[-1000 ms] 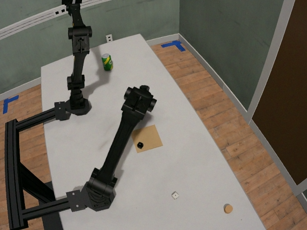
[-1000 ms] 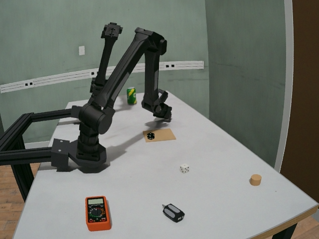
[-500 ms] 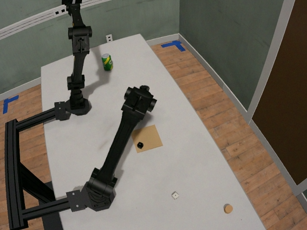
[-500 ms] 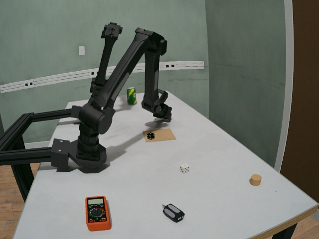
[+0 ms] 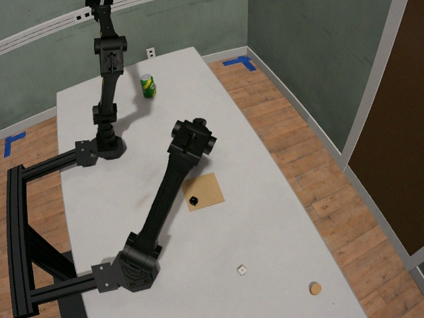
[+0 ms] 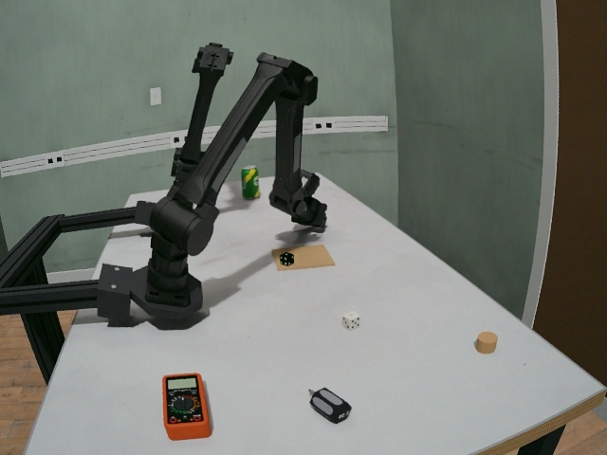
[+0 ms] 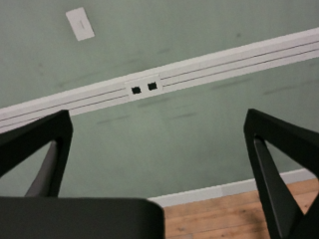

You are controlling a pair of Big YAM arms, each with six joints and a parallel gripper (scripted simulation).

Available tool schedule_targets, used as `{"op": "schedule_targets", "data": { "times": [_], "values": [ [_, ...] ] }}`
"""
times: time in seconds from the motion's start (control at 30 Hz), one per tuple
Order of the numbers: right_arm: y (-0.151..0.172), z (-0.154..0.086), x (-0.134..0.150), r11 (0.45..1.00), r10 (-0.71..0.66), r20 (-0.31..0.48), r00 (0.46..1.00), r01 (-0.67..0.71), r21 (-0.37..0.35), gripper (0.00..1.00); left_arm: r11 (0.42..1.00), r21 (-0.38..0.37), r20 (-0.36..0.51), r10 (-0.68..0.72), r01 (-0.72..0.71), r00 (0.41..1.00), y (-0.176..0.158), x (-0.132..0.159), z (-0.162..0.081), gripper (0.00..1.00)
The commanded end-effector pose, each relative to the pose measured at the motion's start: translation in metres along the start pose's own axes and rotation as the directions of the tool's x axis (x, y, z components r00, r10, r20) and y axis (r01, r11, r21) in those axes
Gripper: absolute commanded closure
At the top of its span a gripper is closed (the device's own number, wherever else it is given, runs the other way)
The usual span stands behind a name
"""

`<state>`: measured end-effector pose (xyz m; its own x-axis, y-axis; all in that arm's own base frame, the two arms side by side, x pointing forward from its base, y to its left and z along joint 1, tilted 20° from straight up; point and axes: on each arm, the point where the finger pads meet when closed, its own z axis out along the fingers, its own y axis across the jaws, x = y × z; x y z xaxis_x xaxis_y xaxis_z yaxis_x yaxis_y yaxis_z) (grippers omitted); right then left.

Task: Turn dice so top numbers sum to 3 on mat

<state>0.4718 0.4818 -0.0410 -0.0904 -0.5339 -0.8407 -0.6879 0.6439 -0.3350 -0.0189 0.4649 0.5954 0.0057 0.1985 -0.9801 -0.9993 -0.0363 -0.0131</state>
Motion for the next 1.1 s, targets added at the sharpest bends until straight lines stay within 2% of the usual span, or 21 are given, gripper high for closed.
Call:
{"op": "schedule_targets", "data": {
  "times": [0.0, 0.13, 0.17, 0.23, 0.27, 1.07],
  "values": [
    [-0.0139, 0.0137, -0.0161, 1.000, 0.007, 0.050, 0.999, -0.009, 0.026, 0.72, 1.000, -0.016, 0.004, 0.017, -0.017, 1.000, 0.0062, -0.0046, -0.0053, 0.00],
    [-0.0139, 0.0137, -0.0161, 1.000, 0.007, 0.050, 0.999, -0.009, 0.026, 0.68, 1.000, -0.016, 0.004, 0.017, -0.017, 1.000, 0.0062, -0.0046, -0.0053, 0.00],
    [-0.0139, 0.0137, -0.0161, 1.000, 0.007, 0.050, 0.999, -0.009, 0.026, 0.64, 1.000, -0.016, 0.004, 0.017, -0.017, 1.000, 0.0062, -0.0046, -0.0053, 0.00],
    [-0.0139, 0.0137, -0.0161, 1.000, 0.007, 0.050, 0.999, -0.009, 0.026, 0.64, 1.000, -0.016, 0.004, 0.017, -0.017, 1.000, 0.0062, -0.0046, -0.0053, 0.00],
    [-0.0139, 0.0137, -0.0161, 1.000, 0.007, 0.050, 0.999, -0.009, 0.026, 0.61, 1.000, -0.016, 0.004, 0.017, -0.017, 1.000, 0.0062, -0.0046, -0.0053, 0.00],
    [-0.0139, 0.0137, -0.0161, 1.000, 0.007, 0.050, 0.999, -0.009, 0.026, 0.61, 1.000, -0.016, 0.004, 0.017, -0.017, 1.000, 0.0062, -0.0046, -0.0053, 0.00]
  ]
}}
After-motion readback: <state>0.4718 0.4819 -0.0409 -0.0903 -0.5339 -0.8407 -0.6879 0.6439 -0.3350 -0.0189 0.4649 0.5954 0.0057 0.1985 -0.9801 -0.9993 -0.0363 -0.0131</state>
